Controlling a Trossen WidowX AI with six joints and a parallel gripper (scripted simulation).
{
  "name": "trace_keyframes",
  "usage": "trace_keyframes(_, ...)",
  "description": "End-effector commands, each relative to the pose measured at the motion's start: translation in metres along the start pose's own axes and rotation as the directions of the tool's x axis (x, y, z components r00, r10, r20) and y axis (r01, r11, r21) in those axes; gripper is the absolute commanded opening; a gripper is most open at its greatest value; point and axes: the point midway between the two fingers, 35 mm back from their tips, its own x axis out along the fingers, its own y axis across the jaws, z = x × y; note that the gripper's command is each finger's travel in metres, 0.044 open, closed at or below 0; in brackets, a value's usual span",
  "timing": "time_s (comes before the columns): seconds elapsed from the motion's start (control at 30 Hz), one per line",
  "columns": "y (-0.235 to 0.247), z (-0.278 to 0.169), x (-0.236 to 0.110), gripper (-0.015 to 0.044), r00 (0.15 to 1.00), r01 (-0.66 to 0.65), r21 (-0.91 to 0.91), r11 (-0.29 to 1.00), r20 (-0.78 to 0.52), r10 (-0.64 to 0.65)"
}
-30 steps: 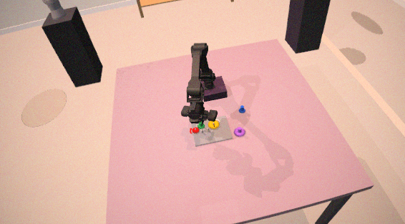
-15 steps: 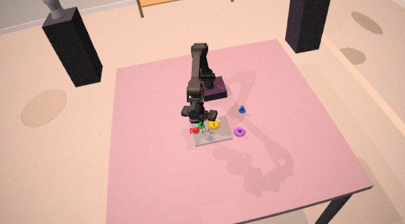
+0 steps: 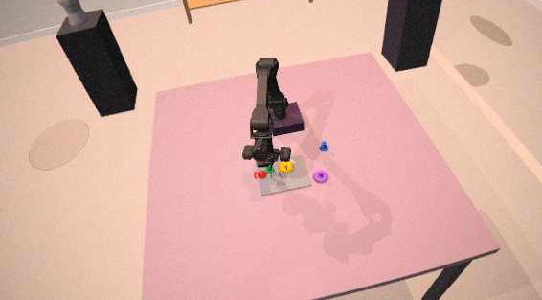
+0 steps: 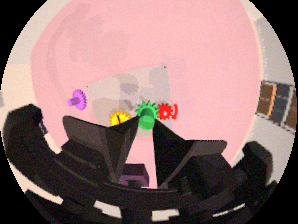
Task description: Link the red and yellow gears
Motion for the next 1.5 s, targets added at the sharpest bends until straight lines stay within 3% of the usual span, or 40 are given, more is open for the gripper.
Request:
trace_keyframes(0.0,-0.002,-0.001,0.007,0.0,1.0,0.006,-0.075,0.997,-0.001,-0.006)
trace_keyframes(0.3,-0.002,0.0,0.019,0.0,1.0,0.006,-0.031,0.999,-0.001,-0.006)
trace_keyframes(0.87,-0.002,0.0,0.035,0.0,1.0,0.006,0.376,0.927,-0.001,-0.006)
trace_keyframes(1.1,-0.001,0.0,0.036,0.0,1.0,0.006,0.3,0.954,-0.001,-0.006)
trace_keyframes(1.47,-0.001,-0.001,0.038,0.0,1.0,0.006,0.025,1.0,-0.001,-0.006)
